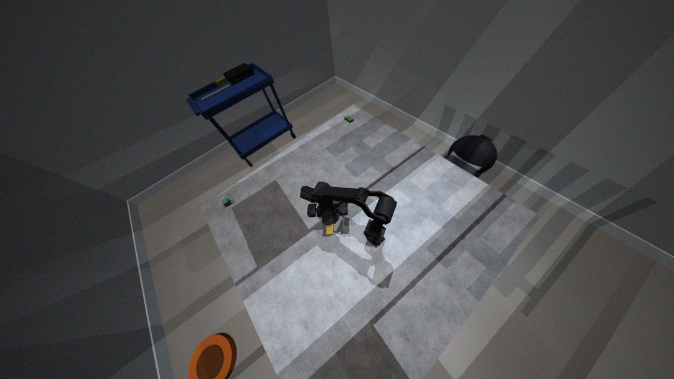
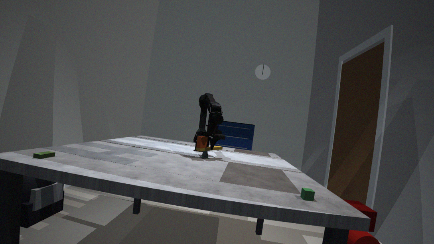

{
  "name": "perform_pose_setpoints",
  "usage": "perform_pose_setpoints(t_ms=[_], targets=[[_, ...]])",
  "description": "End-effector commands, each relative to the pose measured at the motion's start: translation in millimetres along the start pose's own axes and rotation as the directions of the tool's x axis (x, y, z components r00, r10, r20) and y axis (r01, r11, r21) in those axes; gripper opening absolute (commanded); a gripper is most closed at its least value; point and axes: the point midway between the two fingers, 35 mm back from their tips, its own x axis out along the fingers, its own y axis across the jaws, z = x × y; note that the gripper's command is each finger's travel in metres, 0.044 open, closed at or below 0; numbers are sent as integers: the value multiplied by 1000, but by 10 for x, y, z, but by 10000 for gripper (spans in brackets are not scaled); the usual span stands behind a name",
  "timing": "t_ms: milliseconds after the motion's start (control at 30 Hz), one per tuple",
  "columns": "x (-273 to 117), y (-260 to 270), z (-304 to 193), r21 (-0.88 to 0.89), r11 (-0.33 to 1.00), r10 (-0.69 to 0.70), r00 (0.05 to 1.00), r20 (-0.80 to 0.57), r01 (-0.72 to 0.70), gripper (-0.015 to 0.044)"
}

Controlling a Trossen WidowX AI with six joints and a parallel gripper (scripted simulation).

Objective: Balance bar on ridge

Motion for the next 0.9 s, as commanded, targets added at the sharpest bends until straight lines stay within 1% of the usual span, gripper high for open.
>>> perform_pose_setpoints(t_ms=[0, 633, 667, 867], targets=[[1, 1, 0, 0, 1000, 0, 1000, 0, 0, 170], [1, 1, 0, 0, 1000, 0, 1000, 0, 0, 173], [1, 1, 0, 0, 1000, 0, 1000, 0, 0, 185], [1, 1, 0, 0, 1000, 0, 1000, 0, 0, 185]])
